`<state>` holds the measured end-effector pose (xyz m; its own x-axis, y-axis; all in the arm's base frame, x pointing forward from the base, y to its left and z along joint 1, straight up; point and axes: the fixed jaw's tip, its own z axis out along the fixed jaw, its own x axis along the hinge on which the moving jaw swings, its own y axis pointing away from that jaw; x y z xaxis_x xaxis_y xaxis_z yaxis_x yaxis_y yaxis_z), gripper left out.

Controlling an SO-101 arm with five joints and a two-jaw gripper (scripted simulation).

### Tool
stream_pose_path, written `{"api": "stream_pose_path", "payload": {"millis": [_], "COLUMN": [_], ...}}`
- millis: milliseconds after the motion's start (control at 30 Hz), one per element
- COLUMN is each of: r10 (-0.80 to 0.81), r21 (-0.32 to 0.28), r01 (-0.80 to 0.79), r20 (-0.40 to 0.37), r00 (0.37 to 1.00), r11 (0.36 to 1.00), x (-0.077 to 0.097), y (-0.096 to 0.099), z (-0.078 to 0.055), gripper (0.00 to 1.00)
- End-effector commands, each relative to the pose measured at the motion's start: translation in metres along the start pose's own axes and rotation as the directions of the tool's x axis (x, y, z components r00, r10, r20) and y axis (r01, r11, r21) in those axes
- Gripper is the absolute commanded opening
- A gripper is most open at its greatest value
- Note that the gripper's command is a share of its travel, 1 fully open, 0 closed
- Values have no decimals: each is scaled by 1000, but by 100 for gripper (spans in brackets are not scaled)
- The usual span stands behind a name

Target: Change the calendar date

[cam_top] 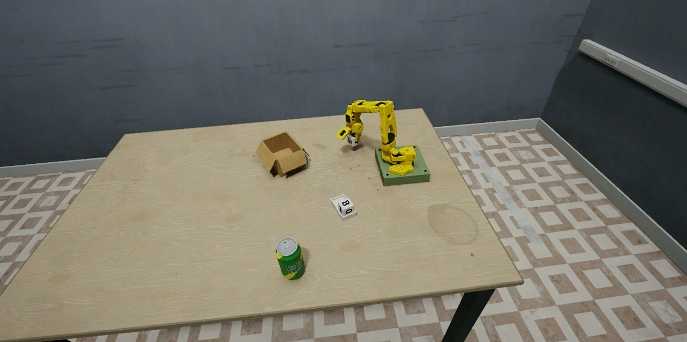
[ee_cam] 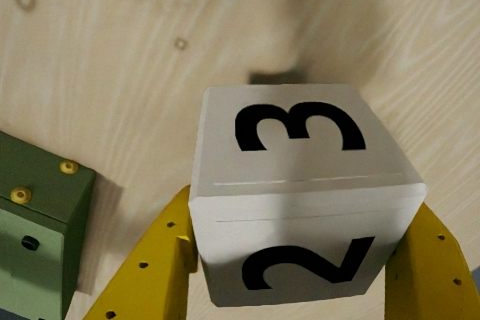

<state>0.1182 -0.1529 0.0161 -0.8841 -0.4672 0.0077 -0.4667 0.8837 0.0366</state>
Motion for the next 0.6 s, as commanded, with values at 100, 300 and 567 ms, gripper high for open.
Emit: {"api": "stream_pose_path", "payload": {"millis": [100, 300, 567], "r10": [-11, -11, -11], "r21": [43, 43, 43], "r01": [11, 11, 11], "r20": [8, 8, 8], "r00": [1000, 1000, 1000], "r11": [999, 999, 999], "x": [2, 2, 2], "y": [-1, -1, -1], "z": [-5, -5, -5], "gripper": [0, 0, 0]}}
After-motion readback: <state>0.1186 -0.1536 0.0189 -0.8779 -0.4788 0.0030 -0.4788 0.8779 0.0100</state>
